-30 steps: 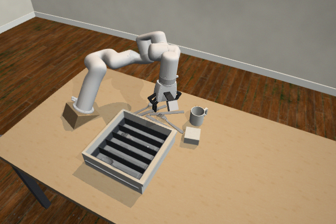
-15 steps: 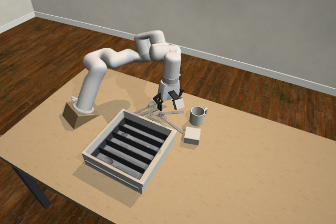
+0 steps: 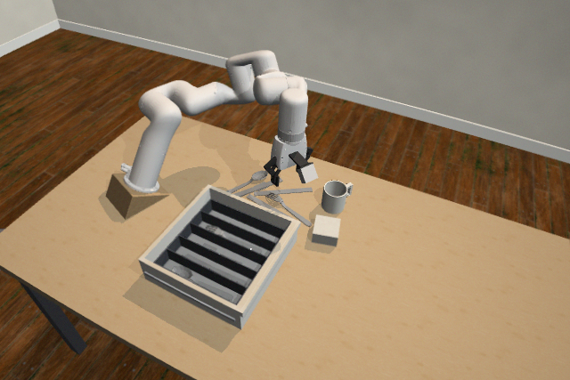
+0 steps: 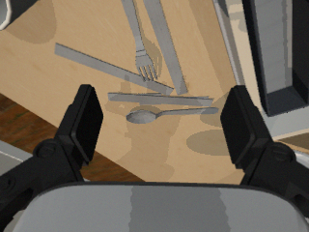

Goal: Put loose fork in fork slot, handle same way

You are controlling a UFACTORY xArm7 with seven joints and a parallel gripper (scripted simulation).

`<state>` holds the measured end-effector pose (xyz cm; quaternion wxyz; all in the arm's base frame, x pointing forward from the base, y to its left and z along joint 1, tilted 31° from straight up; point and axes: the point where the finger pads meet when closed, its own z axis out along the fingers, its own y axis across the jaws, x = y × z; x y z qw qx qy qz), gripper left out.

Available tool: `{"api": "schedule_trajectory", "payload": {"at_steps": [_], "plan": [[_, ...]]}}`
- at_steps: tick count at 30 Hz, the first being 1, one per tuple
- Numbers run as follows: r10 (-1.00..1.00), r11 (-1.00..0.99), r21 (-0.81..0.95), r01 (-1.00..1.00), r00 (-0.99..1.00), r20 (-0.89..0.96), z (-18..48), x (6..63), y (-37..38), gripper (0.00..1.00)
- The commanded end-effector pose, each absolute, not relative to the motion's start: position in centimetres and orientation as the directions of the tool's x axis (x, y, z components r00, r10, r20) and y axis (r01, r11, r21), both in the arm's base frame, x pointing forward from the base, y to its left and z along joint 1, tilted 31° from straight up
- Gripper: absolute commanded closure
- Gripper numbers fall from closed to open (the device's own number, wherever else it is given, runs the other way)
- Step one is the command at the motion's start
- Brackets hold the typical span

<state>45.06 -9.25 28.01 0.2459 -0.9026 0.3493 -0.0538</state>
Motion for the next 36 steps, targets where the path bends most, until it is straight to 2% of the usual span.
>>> {"api": "schedule_trajectory", "payload": {"at_steps": [1,36], "plan": [[-0.627,-0.655,-0.502,-0.565,0.777,-0.056,28.33,45.32,-7.76,0.00],[-0.607,-0.667,-0.514,-0.540,0.793,-0.046,28.45,45.45,-6.76,0.00]]}}
